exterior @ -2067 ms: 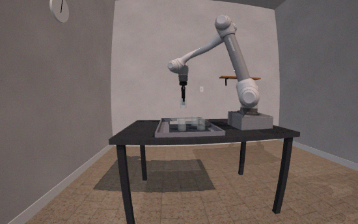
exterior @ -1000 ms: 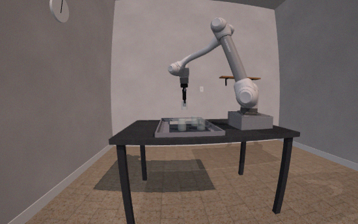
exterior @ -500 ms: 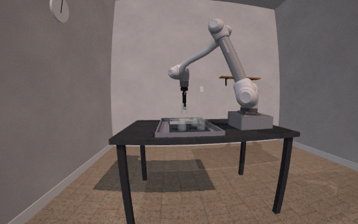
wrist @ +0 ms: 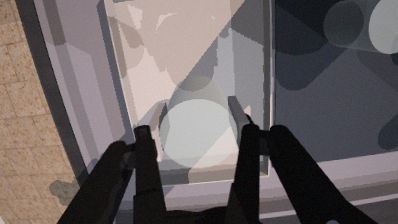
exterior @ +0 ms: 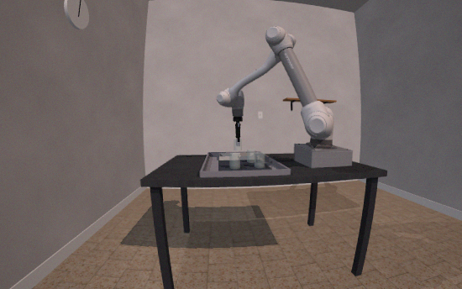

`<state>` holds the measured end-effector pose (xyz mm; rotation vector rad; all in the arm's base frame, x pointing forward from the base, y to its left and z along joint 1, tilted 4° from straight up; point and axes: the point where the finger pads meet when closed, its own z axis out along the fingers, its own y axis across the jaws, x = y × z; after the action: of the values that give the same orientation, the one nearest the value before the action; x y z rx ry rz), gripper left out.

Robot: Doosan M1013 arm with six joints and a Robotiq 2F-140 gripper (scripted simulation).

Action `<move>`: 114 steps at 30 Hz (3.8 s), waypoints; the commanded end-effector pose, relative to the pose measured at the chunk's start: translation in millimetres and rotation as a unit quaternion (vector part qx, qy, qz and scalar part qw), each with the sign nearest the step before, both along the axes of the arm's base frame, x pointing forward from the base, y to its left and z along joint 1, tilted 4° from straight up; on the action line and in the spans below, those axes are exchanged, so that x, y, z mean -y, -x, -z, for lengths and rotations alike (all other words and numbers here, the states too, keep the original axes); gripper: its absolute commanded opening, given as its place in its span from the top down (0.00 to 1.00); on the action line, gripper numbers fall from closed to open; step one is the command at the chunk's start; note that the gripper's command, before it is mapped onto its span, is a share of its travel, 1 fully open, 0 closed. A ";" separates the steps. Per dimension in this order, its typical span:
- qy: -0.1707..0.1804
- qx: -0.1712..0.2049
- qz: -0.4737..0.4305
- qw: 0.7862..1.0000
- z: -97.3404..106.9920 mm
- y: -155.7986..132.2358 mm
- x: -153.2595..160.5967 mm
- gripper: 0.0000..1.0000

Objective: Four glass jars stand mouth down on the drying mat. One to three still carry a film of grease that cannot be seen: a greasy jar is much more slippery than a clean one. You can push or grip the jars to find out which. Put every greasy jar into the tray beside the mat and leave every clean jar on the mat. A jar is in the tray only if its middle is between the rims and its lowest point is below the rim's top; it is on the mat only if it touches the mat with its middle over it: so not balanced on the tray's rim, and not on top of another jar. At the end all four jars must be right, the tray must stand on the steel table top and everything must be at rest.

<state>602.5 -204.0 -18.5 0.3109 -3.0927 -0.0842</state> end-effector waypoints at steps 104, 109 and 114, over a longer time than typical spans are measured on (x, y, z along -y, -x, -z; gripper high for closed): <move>0.000 0.000 0.000 1.000 -55.7 -2.1 2.8 0.00; 0.000 0.000 0.000 1.000 -56.2 1.3 -4.6 0.00; 0.000 0.000 0.000 1.000 -57.7 11.6 -26.8 0.00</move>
<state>591.6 -179.8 38.6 0.3106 -3.0923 -0.0851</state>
